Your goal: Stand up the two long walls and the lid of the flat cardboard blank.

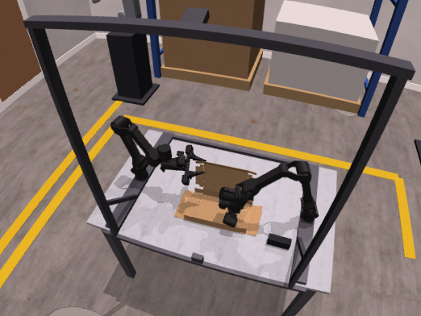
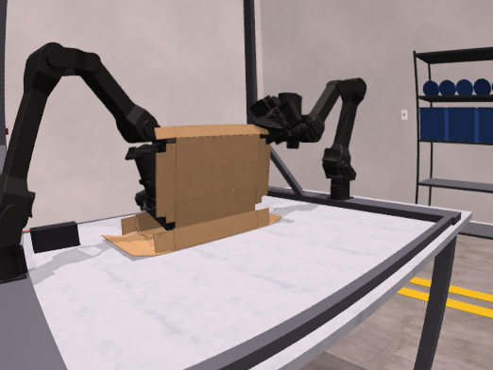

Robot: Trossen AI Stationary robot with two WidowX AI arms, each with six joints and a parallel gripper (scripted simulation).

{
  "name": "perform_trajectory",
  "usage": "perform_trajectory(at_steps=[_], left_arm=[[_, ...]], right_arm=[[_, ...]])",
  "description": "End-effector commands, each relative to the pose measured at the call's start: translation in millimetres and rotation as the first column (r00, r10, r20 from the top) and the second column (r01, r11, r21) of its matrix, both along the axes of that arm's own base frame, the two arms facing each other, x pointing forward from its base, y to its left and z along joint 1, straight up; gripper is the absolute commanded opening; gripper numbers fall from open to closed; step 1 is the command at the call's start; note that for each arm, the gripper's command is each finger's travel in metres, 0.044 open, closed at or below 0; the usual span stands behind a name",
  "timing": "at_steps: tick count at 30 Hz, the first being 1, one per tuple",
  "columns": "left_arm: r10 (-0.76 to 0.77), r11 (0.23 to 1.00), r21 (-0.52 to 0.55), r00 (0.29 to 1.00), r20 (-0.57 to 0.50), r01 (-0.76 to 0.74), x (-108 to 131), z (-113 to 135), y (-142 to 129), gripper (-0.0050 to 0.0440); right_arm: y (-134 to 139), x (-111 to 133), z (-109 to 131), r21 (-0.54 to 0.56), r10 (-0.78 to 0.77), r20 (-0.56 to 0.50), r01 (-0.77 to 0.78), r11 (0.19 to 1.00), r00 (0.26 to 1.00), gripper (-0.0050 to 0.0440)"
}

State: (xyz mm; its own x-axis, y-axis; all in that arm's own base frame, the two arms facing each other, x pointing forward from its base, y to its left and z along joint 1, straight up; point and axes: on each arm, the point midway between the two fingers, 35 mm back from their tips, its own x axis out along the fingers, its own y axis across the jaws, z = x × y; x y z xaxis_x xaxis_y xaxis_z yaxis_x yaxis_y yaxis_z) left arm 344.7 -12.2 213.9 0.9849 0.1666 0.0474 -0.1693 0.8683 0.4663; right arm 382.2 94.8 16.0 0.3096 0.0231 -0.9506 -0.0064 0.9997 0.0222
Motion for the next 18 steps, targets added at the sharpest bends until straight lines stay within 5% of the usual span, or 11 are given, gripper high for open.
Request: perform_trajectory(at_steps=[1, 18], left_arm=[[-0.001, 1.000, 0.002, 1.000, 0.010, 0.001, 0.6, 3.7, -1.4, 0.0279], [0.002, 1.000, -0.006, 1.000, 0.022, -0.002, -92.3, 3.4, -18.2, 0.0279]], right_arm=[[1.5, -14.6, -26.0, -0.004, 0.002, -0.082, -0.002, 1.000, 0.997, 0.0195], [0.7, -16.9, -27.9, -0.006, 0.000, -0.087, -0.001, 1.000, 0.996, 0.0195]])
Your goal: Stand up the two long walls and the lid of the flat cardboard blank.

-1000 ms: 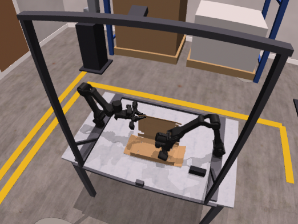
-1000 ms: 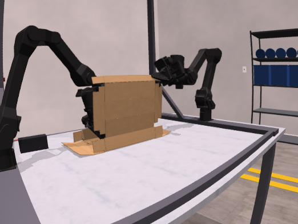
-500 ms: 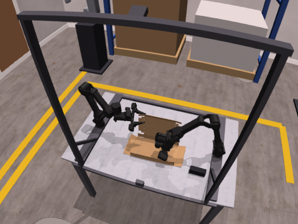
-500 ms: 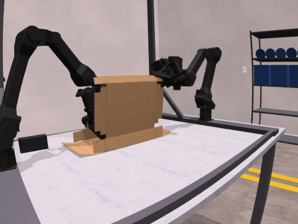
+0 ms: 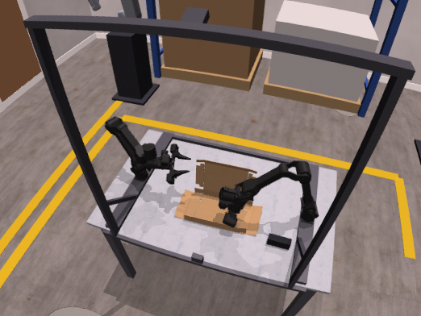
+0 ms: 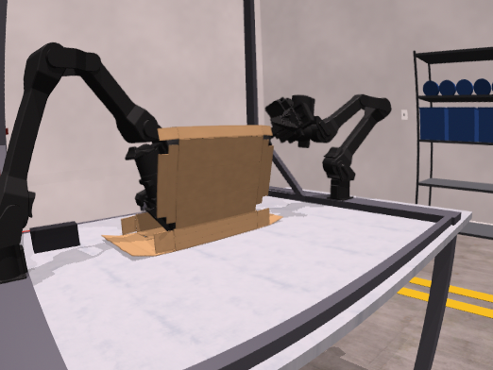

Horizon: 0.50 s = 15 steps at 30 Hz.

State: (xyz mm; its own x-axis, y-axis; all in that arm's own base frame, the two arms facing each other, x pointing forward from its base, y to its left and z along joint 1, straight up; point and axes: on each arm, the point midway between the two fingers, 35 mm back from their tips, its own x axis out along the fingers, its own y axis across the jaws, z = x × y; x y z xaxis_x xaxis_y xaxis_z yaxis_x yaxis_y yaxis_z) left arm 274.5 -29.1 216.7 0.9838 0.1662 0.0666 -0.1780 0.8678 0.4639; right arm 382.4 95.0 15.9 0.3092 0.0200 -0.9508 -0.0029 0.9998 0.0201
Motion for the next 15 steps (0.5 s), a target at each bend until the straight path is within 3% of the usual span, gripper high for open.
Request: perform_trajectory(at_steps=[1, 7, 11, 13, 15], left_arm=[[0.002, 1.000, -0.005, 1.000, -0.001, -0.002, -24.7, -1.3, -1.2, 0.0279], [0.002, 1.000, 0.003, 1.000, -0.016, -0.002, -25.3, -4.8, -1.3, 0.0279], [0.002, 1.000, 0.003, 1.000, -0.016, -0.002, -25.3, -4.8, -1.3, 0.0183], [0.002, 1.000, 0.003, 1.000, -0.016, -0.002, -25.3, -4.8, -1.3, 0.0183], [0.002, 1.000, 0.003, 1.000, -0.016, -0.002, -25.3, -4.7, -1.3, 0.0135]], right_arm=[[0.3, -17.7, -28.4, -0.004, 0.004, -0.087, -0.004, 1.000, 0.996, 0.0195], [-0.7, -19.6, -29.7, -0.003, 0.004, -0.083, -0.004, 1.000, 0.997, 0.0195], [0.8, -11.6, -10.1, -0.003, 0.004, -0.082, -0.004, 1.000, 0.997, 0.0195], [0.8, -11.6, -10.1, -0.003, 0.004, -0.082, -0.004, 1.000, 0.997, 0.0195], [1.8, -4.8, 12.2, -0.003, 0.004, -0.082, -0.004, 1.000, 0.997, 0.0195]])
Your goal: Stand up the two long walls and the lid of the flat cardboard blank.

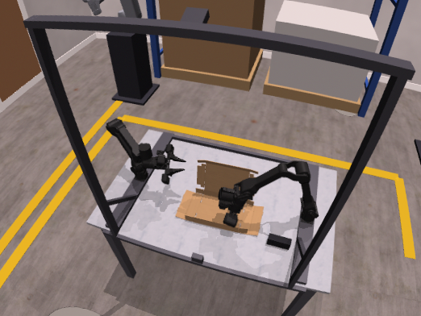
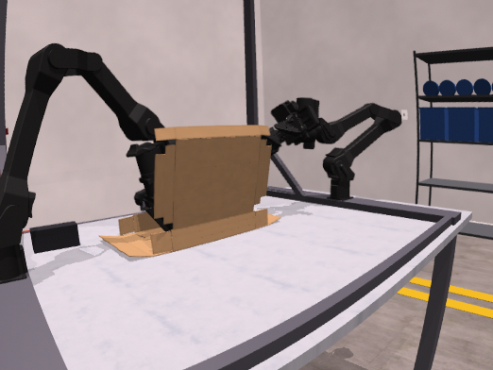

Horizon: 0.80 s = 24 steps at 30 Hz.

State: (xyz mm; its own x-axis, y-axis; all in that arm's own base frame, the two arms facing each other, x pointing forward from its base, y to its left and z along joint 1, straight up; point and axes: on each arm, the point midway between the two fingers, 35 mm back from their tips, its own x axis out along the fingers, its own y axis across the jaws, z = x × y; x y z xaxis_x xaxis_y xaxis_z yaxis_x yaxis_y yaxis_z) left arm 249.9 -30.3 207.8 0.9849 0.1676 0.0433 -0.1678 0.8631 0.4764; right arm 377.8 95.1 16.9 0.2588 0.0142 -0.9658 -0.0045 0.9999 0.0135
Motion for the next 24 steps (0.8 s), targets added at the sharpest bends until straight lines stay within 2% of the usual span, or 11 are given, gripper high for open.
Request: perform_trajectory(at_steps=[1, 6, 15, 19, 24], left_arm=[[0.000, 1.000, -0.007, 1.000, 0.009, 0.000, -0.7, 4.2, -0.1, 0.0111], [0.000, 1.000, -0.007, 1.000, 0.009, 0.000, -0.7, 4.2, -0.1, 0.0000], [0.000, 1.000, -0.007, 1.000, 0.009, 0.000, -0.7, 4.2, -0.1, 0.0000], [0.000, 1.000, -0.007, 1.000, 0.009, 0.000, -0.6, 4.1, -0.1, 0.0095], [0.000, 1.000, -0.007, 1.000, 0.009, 0.000, -0.6, 4.1, -0.1, 0.0215]], right_arm=[[2.0, 2.8, 24.2, 0.003, 0.001, -0.029, -0.001, 1.000, 1.000, 0.0195], [2.4, 12.5, 86.2, 0.009, 0.001, -0.009, -0.001, 1.000, 1.000, 0.0195], [1.1, 8.5, 90.0, 0.004, 0.001, -0.027, -0.001, 1.000, 1.000, 0.0195], [0.4, 7.2, 107.6, 0.001, -0.003, -0.025, 0.003, 1.000, 1.000, 0.0291], [0.4, 7.2, 107.6, 0.001, -0.003, -0.025, 0.003, 1.000, 1.000, 0.0411]])
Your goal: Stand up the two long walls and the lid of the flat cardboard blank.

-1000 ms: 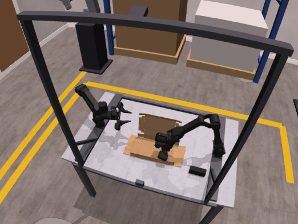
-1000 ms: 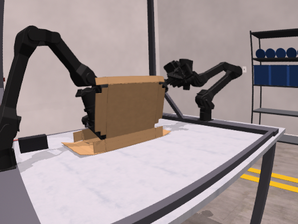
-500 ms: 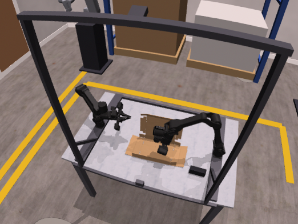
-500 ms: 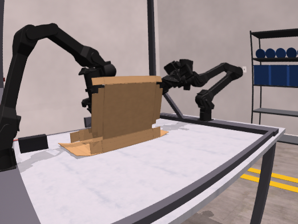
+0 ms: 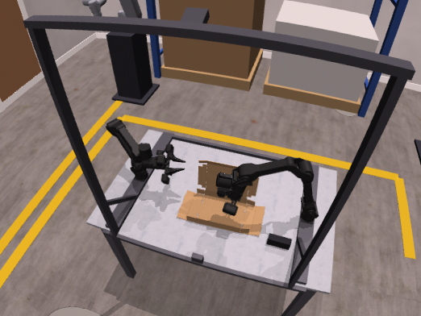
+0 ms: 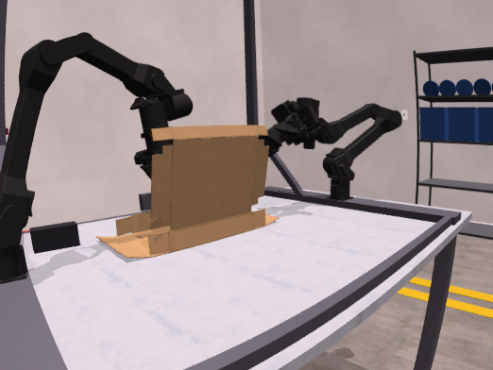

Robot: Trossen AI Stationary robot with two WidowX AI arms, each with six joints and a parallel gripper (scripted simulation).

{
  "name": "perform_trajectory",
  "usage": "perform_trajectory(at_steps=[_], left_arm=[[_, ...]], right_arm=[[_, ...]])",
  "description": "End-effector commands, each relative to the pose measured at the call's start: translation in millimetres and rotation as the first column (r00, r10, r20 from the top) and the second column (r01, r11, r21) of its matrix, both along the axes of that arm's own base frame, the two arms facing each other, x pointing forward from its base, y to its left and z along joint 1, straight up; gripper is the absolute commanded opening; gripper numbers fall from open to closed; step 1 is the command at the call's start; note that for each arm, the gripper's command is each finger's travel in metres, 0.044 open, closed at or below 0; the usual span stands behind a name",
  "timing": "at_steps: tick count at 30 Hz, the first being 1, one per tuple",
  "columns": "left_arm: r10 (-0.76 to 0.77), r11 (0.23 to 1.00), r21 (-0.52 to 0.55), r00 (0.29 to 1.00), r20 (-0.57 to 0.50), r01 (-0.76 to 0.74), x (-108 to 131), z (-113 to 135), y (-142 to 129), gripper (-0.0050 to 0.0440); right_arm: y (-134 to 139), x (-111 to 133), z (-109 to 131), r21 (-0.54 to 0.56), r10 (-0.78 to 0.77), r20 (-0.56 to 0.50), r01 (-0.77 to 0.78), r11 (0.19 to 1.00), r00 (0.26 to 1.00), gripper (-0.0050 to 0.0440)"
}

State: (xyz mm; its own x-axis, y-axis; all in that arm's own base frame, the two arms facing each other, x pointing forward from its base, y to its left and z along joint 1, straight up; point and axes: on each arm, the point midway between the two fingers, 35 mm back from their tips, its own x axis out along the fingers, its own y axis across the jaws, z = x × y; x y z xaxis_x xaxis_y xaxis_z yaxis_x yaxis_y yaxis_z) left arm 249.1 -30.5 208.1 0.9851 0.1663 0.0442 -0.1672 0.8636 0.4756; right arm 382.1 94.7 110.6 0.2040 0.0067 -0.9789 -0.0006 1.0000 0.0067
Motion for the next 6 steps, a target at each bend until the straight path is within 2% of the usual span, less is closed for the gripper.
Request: perform_trajectory(at_steps=[1, 3, 6], left_arm=[[0.002, 1.000, -0.006, 1.000, 0.008, -0.002, 0.1, 3.9, 0.1, 0.0239], [0.002, 1.000, -0.006, 1.000, 0.008, -0.002, 0.1, 3.9, 0.1, 0.0279], [0.002, 1.000, -0.006, 1.000, 0.008, -0.002, 0.1, 3.9, 0.1, 0.0279]], right_arm=[[0.7, 2.9, 13.9, 0.008, 0.000, 0.031, 0.000, 1.000, 1.000, 0.0435], [0.7, 2.9, 13.9, 0.008, 0.000, 0.031, 0.000, 1.000, 1.000, 0.0435], [0.7, 2.9, 13.9, 0.008, 0.000, 0.031, 0.000, 1.000, 1.000, 0.0435]])
